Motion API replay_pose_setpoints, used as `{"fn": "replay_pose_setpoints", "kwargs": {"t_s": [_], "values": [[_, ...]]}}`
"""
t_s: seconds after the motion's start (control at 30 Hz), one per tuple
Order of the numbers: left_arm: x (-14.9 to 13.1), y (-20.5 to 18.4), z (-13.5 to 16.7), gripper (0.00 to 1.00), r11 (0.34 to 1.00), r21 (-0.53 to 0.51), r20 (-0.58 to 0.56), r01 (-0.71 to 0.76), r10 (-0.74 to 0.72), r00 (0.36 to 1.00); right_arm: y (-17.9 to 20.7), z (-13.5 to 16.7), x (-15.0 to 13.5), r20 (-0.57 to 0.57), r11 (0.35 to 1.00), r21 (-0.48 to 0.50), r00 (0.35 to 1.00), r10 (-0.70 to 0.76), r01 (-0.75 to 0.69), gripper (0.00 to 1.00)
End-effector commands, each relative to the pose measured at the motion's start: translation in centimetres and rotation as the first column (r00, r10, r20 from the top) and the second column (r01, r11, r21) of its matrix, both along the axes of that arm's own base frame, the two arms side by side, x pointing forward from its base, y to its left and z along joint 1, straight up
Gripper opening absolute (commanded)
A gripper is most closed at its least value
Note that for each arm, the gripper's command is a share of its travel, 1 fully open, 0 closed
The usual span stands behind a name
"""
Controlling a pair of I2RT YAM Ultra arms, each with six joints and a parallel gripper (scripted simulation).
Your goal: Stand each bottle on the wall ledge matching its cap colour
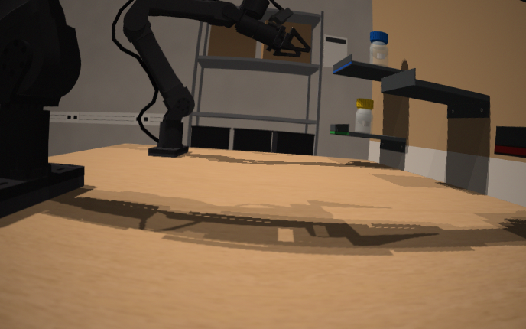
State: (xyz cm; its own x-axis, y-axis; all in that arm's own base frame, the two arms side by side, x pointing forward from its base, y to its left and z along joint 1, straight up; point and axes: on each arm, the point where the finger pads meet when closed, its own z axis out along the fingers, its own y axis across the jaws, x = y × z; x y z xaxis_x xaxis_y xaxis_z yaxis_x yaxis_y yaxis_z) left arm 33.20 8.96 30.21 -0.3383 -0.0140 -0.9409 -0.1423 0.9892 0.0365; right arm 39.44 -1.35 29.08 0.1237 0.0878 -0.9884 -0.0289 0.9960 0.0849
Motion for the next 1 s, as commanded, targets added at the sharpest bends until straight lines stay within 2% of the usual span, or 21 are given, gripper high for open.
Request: {"fn": "replay_pose_setpoints", "kwargs": {"t_s": [0.0, 0.1, 0.3, 0.4, 0.97], "values": [[-0.1, 0.7, 1.8, 1.00, 0.998, 0.053, 0.148, 0.017, -0.025, 0.989, -0.2, 0.5, -0.1, 0.097, 1.000, -0.002, 0.995, 0.002, -0.002, 1.00], [-0.1, 1.9, -1.0, 1.00, 0.999, 0.045, 0.126, -0.001, -0.005, 0.992, -0.8, -1.4, 0.0, 0.075, 1.000, -0.002, 0.997, -0.028, 0.028, 1.00], [-0.3, 3.3, -4.7, 1.00, 0.999, 0.022, 0.088, -0.027, 0.025, 0.996, -0.2, -3.8, 0.2, 0.023, 1.000, -0.003, 0.999, -0.024, 0.024, 1.00], [-0.6, 3.5, -5.9, 1.00, 0.999, 0.005, 0.058, -0.036, 0.035, 0.998, 0.0, -3.6, 0.3, 0.026, 1.000, -0.004, 1.000, -0.014, 0.014, 1.00], [-0.5, 3.7, -5.5, 1.00, 0.999, 0.011, 0.065, -0.045, 0.044, 0.997, -0.2, -3.1, 0.2, 0.038, 1.000, -0.001, 0.999, -0.019, 0.020, 1.00]]}}
